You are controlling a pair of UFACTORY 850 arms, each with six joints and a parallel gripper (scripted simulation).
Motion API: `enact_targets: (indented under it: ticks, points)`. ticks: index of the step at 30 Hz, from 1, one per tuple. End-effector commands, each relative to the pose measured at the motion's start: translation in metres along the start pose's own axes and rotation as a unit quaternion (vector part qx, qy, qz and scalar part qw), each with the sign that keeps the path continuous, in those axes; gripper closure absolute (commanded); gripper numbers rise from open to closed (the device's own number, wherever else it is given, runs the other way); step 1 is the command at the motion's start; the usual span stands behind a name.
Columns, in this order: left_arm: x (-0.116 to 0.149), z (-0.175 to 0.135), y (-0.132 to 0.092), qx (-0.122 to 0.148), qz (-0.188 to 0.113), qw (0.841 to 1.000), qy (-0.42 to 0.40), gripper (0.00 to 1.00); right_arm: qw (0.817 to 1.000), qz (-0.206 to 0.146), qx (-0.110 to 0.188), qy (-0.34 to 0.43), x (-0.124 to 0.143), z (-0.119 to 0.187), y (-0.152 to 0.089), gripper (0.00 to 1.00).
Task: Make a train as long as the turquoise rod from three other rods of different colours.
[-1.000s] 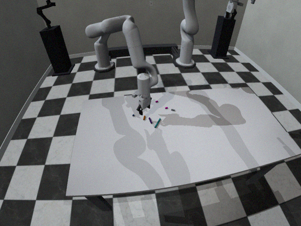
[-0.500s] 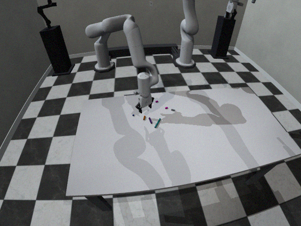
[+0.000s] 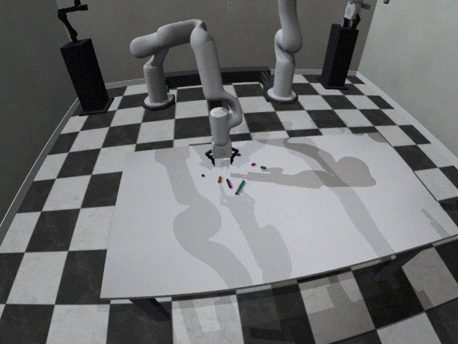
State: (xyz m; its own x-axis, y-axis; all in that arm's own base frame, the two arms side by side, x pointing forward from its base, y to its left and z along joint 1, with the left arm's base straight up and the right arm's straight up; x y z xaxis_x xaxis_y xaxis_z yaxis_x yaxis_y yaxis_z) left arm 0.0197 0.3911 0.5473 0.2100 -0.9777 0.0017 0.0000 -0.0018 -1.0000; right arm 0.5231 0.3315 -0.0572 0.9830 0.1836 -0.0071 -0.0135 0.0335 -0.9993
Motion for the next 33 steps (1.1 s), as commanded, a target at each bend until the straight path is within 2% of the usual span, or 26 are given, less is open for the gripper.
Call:
enact_targets:
  ticks: [1,2,4,7,12,17,19,21,24,33]
  points:
    - [0.000,0.000,-0.001,0.000,0.001,1.000,0.000,0.00,0.998,-0.005,-0.016,0.063,-0.005,0.007,-0.001,0.00]
    - [0.000,0.000,-0.001,0.000,0.001,1.000,0.000,0.00,0.998,-0.005,-0.016,0.063,-0.005,0.007,-0.001,0.00]
    - [0.000,0.000,-0.001,0.000,0.001,1.000,0.000,0.00,0.992,-0.006,-0.016,0.129,-0.011,0.011,-0.001,0.00]
    - [0.000,0.000,-0.001,0.000,0.001,1.000,0.000,0.00,0.985,-0.007,-0.015,0.175,-0.015,0.013,0.000,0.00]
    - [0.000,0.000,-0.001,0.000,0.001,1.000,0.000,0.00,0.963,-0.008,-0.014,0.267,-0.024,0.018,0.000,0.00]
    - [0.000,0.000,-0.001,0.000,0.001,1.000,0.000,0.00,0.934,-0.010,-0.014,0.357,-0.033,0.023,0.000,0.00]
    - [0.000,0.000,-0.001,0.000,0.001,1.000,0.000,0.00,0.934,-0.010,-0.014,0.357,-0.033,0.023,0.000,0.00]
    - [0.000,0.000,-0.001,0.000,0.001,1.000,0.000,0.00,0.909,-0.010,-0.013,0.417,-0.039,0.027,0.000,0.00]
    - [0.000,0.000,-0.001,0.000,0.001,1.000,0.000,0.00,0.889,-0.011,-0.012,0.458,-0.043,0.029,0.000,0.00]
    - [0.000,0.000,-0.001,0.000,0.001,1.000,0.000,0.00,0.798,-0.013,-0.010,0.603,-0.060,0.037,0.000,0.00]
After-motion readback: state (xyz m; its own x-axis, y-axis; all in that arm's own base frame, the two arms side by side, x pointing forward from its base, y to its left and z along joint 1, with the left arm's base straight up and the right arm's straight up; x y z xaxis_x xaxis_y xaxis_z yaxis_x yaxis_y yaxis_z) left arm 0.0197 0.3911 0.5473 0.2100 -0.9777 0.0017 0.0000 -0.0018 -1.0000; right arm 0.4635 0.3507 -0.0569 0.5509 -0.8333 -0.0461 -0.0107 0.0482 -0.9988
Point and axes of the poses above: on each arm, the point where the finger pads meet when closed, its own y axis out along the fingers, its own z axis across the jaws, x = y × z, the point moved 8 cm from there along -y, back along the fingers, and after that the axes turned 15 degrees about -y, right-handed, at the moved point
